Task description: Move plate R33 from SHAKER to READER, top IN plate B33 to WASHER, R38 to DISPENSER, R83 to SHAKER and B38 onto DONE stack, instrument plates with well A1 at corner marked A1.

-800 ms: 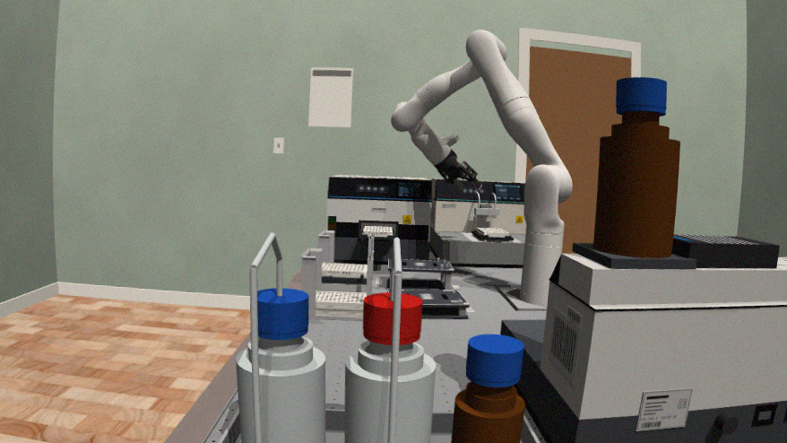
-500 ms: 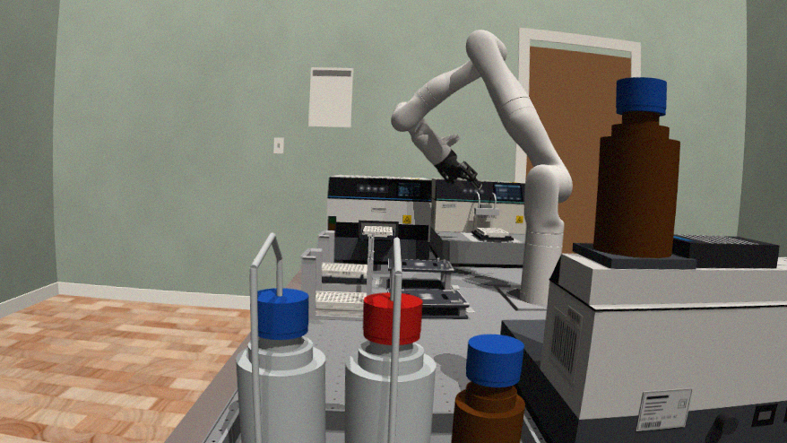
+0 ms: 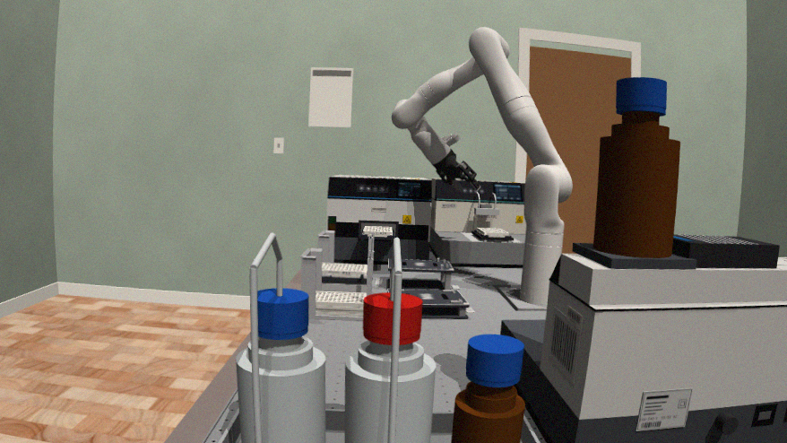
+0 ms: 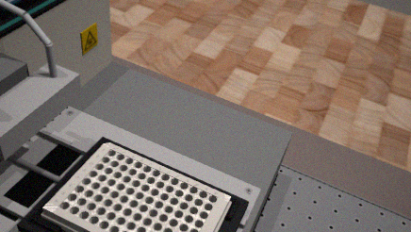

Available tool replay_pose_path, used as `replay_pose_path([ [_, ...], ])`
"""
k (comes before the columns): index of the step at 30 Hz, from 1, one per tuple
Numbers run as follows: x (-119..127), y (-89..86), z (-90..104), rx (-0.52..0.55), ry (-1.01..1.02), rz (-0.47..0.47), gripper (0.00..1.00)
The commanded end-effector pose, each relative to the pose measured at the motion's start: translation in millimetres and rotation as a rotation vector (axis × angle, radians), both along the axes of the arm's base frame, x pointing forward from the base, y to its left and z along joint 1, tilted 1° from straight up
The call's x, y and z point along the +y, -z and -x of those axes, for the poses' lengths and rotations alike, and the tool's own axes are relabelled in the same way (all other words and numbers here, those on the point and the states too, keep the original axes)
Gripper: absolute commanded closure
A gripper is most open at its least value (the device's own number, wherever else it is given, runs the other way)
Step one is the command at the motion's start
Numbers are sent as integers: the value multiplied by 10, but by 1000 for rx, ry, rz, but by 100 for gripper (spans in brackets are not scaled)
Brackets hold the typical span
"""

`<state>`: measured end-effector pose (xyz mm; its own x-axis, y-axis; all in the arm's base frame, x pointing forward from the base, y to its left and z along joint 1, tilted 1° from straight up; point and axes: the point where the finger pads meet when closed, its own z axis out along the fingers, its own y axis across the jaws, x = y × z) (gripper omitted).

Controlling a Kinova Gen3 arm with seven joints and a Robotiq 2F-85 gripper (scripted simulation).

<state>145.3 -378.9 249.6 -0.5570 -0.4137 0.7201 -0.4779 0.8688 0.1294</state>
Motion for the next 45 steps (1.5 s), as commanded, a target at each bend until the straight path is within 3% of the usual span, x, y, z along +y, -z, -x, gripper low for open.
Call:
replay_pose_path([
  [1, 123, -3, -39, -32, -18, -21, 0],
  [45, 1293, 101, -507, -319, -172, -212, 0],
])
